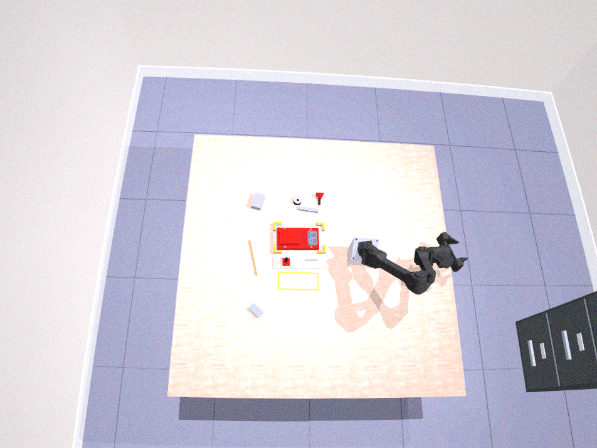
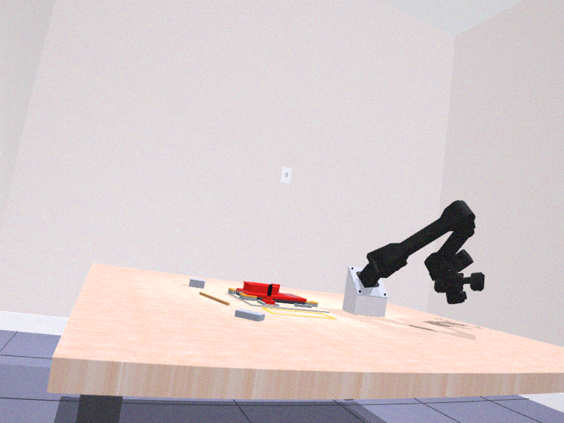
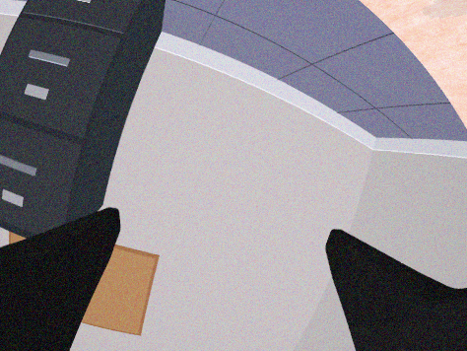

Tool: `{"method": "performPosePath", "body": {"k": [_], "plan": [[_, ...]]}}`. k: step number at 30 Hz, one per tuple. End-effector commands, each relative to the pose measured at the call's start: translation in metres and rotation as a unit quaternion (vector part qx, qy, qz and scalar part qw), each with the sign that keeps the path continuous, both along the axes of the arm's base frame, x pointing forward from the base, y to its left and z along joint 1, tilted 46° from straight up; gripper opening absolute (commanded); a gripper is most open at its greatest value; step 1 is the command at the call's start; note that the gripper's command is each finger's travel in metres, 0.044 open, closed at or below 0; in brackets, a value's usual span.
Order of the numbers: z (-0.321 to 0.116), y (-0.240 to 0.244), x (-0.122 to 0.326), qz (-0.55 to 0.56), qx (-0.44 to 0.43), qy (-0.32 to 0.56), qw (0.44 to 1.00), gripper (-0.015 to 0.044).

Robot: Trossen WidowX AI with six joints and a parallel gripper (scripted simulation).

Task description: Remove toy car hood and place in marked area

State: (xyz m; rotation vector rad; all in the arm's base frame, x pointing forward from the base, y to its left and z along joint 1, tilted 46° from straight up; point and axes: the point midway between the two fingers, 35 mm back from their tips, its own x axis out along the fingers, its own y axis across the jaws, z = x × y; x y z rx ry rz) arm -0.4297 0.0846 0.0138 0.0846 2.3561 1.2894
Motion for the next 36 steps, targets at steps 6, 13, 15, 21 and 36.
{"method": "performPosePath", "body": {"k": [6, 13, 15, 21, 36], "plan": [[-0.004, 0.020, 0.003, -0.013, 0.013, -0.016, 1.000, 0.0440], [-0.013, 0.067, 0.014, -0.041, 0.040, -0.052, 0.997, 0.0440], [-0.015, 0.080, 0.018, -0.049, 0.047, -0.063, 0.996, 0.0440], [0.022, 0.118, 0.016, -0.079, 0.092, -0.044, 0.992, 0.0440], [0.127, 0.210, 0.041, -0.165, 0.211, -0.014, 0.963, 0.0440]]}}
